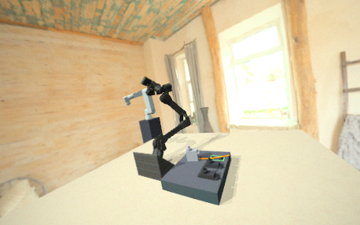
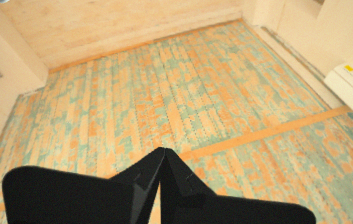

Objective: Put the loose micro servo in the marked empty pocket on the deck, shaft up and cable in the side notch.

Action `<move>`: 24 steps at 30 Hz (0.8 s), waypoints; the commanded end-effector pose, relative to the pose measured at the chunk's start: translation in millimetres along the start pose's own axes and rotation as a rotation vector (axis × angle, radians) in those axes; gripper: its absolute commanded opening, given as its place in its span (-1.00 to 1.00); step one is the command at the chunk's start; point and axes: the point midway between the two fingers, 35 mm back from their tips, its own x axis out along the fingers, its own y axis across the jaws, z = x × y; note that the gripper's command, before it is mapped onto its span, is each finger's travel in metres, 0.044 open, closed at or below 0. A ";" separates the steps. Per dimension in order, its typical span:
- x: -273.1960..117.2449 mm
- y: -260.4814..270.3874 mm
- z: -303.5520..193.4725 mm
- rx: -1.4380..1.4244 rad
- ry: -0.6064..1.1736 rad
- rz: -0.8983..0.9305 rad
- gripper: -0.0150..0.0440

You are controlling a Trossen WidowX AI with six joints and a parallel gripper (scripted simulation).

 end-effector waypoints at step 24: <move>-43.0 -140.6 -45.4 -0.353 0.258 -0.499 -0.49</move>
